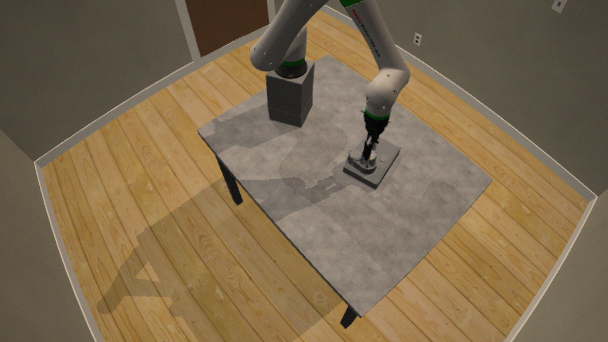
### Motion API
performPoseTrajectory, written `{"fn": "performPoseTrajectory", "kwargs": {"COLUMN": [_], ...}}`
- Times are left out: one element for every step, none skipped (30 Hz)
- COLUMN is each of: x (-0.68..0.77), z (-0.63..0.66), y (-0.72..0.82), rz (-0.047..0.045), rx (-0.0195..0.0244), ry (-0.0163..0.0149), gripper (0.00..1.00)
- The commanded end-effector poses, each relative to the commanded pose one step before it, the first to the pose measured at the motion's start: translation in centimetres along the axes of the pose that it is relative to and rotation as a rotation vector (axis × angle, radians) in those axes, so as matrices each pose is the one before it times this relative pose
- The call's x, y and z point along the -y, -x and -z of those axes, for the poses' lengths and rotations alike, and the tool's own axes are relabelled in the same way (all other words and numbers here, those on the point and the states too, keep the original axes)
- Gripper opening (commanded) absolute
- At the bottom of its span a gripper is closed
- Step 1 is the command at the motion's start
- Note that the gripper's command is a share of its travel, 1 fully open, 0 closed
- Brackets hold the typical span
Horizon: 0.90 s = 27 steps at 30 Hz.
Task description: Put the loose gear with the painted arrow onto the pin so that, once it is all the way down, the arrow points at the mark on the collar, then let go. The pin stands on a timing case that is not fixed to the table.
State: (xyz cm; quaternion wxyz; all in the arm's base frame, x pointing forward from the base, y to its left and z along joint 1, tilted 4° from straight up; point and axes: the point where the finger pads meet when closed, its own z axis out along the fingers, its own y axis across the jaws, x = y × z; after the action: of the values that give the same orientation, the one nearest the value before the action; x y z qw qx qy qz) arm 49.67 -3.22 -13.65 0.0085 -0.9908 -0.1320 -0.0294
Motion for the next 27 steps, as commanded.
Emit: {"fn": "performPoseTrajectory", "kwargs": {"x": [-0.019,-0.002,-0.002,-0.001,-0.001,-0.001,0.000,0.000,0.000,0.000,0.000,0.000,0.000,0.000,0.000,0.000,0.000,0.000,0.000,0.000,0.000,0.000,0.000,0.000,0.000,0.000,0.000], "z": [-0.599,-0.142,-0.120,-0.097,-0.073,-0.049,-0.028,-0.011,-0.002,0.000,0.000,0.000,0.000,0.000,0.000,0.000,0.000,0.000,0.000,0.000,0.000,0.000,0.000,0.000,0.000,0.000,0.000], "y": [-0.033,-0.001,-0.001,0.000,0.000,0.000,0.000,0.000,0.000,0.000,0.000,0.000,0.000,0.000,0.000,0.000,0.000,0.000,0.000,0.000,0.000,0.000,0.000,0.000,0.000,0.000,0.000], "rz": [-0.00003,0.00000,0.00000,0.00000,0.00000,0.00000,0.00000,0.00000,0.00000,0.00000,0.00000,0.00000,0.00000,0.00000,0.00000,0.00000,0.00000,0.00000,0.00000,0.00000,0.00000,0.00000,0.00000,0.00000,0.00000,0.00000,0.00000], "rx": [-0.00077,0.00000,0.00000,0.00000,0.00000,0.00000,0.00000,0.00000,0.00000,0.00000,0.00000,0.00000,0.00000,0.00000,0.00000,0.00000,0.00000,0.00000,0.00000,0.00000,0.00000,0.00000,0.00000,0.00000,0.00000,0.00000,0.00000], "ry": [0.00024,0.00000,0.00000,0.00000,0.00000,0.00000,0.00000,0.00000,0.00000,0.00000,0.00000,0.00000,0.00000,0.00000,0.00000,0.00000,0.00000,0.00000,0.00000,0.00000,0.00000,0.00000,0.00000,0.00000,0.00000,0.00000,0.00000], "gripper": [0.00,0.00,0.00,0.00,0.00,0.00,0.00,0.00,0.00,0.00,0.00,0.00,0.00,0.00,0.00,0.00,0.00,0.00,0.00,0.00,0.00,0.00,0.00,0.00,0.00,0.00,0.00]}}
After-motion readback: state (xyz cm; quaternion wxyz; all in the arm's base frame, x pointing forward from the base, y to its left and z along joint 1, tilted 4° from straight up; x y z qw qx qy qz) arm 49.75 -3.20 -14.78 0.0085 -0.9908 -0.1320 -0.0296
